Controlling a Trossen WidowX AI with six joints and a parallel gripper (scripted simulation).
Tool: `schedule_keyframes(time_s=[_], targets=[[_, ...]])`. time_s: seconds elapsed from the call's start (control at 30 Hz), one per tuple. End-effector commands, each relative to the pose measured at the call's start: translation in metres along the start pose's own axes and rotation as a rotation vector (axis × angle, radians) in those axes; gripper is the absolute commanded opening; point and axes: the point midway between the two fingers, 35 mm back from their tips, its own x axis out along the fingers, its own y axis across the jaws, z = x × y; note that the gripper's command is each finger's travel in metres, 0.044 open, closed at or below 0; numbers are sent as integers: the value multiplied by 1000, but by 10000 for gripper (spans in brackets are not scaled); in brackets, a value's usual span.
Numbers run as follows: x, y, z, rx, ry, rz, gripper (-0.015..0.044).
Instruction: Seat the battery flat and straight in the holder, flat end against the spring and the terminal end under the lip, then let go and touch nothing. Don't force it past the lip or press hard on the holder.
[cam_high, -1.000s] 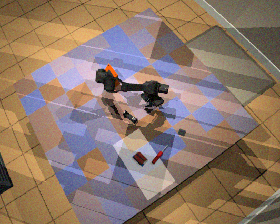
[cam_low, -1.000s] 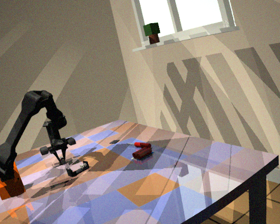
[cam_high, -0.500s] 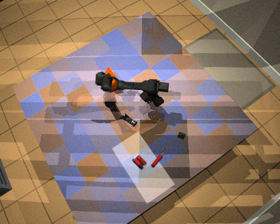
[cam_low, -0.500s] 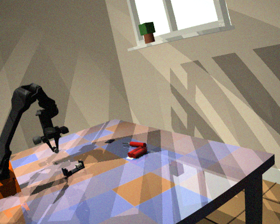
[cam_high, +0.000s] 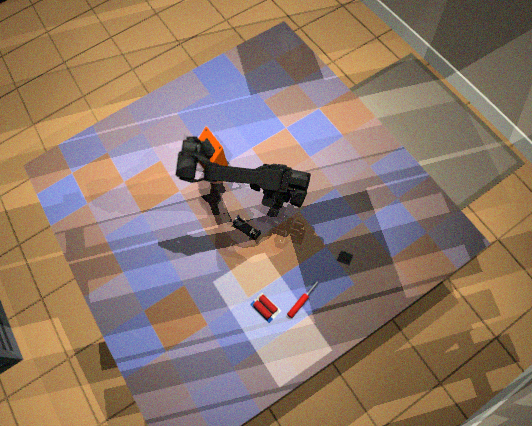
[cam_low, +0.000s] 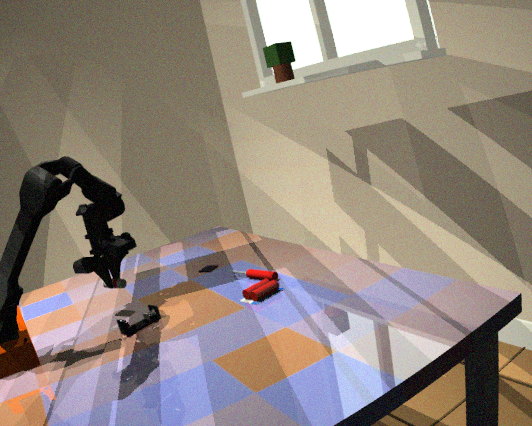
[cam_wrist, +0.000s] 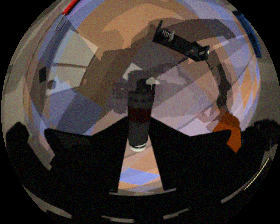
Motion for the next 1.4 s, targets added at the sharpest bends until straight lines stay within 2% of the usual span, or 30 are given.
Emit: schedule_keyframes(time_s=[0.0,1.03,1.37], targets=[[-1,-6,16,-128,-7,-4,81],[-14,-73,126,-1339,20,-3,81],[-5,-76,128,-1361,71,-38,81]])
